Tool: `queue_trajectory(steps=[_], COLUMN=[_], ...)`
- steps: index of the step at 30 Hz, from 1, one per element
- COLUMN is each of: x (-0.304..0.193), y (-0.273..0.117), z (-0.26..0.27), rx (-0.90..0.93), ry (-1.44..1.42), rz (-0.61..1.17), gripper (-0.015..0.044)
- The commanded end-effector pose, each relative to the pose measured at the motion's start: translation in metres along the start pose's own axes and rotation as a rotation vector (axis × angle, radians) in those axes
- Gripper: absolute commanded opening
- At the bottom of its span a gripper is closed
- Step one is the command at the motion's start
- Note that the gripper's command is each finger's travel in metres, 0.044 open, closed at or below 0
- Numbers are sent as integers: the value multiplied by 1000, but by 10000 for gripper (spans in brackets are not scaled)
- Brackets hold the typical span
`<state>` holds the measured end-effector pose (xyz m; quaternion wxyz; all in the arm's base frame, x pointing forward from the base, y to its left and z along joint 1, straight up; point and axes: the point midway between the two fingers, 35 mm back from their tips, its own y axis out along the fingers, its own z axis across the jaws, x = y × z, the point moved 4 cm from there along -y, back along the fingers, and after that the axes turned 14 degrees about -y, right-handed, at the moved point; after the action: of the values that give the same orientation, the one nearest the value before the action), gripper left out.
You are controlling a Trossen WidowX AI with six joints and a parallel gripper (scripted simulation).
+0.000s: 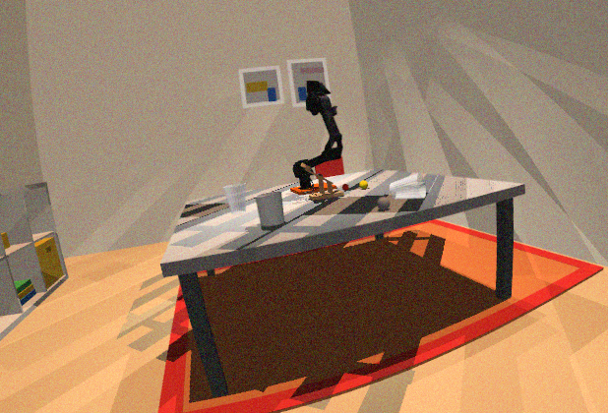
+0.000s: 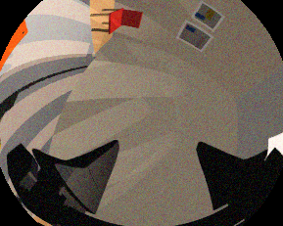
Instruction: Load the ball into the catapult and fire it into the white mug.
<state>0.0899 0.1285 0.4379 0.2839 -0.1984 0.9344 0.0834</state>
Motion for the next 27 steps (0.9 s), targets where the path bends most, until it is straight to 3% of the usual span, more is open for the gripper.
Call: queue_trajectory(steps=[1,10,27], x=[1,45,121], y=[1,23,16], z=[-1,-40,-102], rx=[-3,-156,-391], ry=[-1,-42,-117], rz=[-5,-244,-615], gripper=[426,440,440])
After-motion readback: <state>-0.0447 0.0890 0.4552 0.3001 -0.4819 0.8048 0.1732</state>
